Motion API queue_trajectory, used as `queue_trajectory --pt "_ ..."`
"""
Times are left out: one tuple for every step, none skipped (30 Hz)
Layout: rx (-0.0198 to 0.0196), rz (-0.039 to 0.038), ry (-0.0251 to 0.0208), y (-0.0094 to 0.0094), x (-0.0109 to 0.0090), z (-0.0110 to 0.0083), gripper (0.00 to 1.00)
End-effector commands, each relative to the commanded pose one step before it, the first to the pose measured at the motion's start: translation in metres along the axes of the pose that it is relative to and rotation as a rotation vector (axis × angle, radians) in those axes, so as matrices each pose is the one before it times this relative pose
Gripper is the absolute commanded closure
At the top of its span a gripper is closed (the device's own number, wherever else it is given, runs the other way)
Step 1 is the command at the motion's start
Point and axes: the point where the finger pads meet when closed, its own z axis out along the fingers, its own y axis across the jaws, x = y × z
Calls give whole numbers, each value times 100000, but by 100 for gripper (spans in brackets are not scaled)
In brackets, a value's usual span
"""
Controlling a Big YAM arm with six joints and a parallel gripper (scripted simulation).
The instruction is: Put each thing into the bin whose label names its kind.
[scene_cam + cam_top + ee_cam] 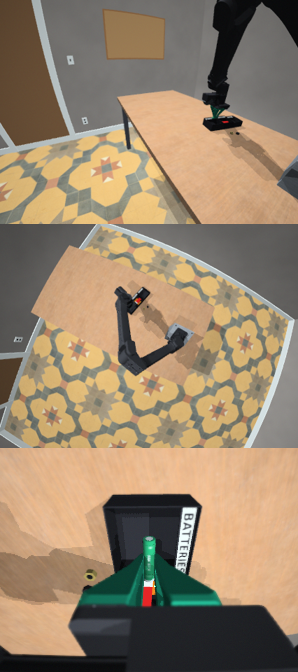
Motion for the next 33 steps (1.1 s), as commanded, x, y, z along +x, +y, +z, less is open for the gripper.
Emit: queue_trajectory --pt "-1111 -94 -10 50 -398 1436 96" --pt "-44 40 -24 30 6 211 96" --pt "-5 2 -3 4 1 201 96" --pt "-5 2 3 4 2 201 96" --pt "-6 2 13 4 4 201 96" --pt "-5 3 -4 4 1 201 96" --pt "15 -17 0 0 -7 192 96" --pt "-20 17 1 8 8 207 96" --pt "-10 7 1 5 4 203 96" --pt "0 0 0 0 0 0 96" --pt "0 0 0 0 0 0 96" --pt "1906 -1842 97 -431 -798 -646 96" --pt "-878 845 -78 219 355 584 96" --pt "-813 785 -16 95 390 604 96" --pt "-236 224 46 163 61 257 96" --pt "-5 3 -31 4 -4 201 96" --pt "-5 3 -13 4 -1 201 96" --pt "-5 3 -9 4 0 201 96" --pt "-5 3 -3 4 1 201 96" --pt "-5 3 -3 4 1 201 96" --pt "-5 3 3 4 2 201 96" --pt "-6 3 6 100 10 173 96" --pt "1107 -1080 29 -185 -469 -465 96" --pt "1126 -1099 -8 -202 -485 -480 96" --pt "270 -263 -1 -11 -111 -110 96" --pt "0 1 64 39 24 4 96" --pt "0 0 0 0 0 0 96" --pt "0 0 0 0 0 0 96" --pt "217 1081 -145 -292 314 -353 96" --pt "-7 -157 -25 71 126 -28 96" --pt "8 73 -28 93 137 -26 96" --pt "10 142 -30 90 147 -27 96" --pt "13 139 -31 86 144 -28 96"
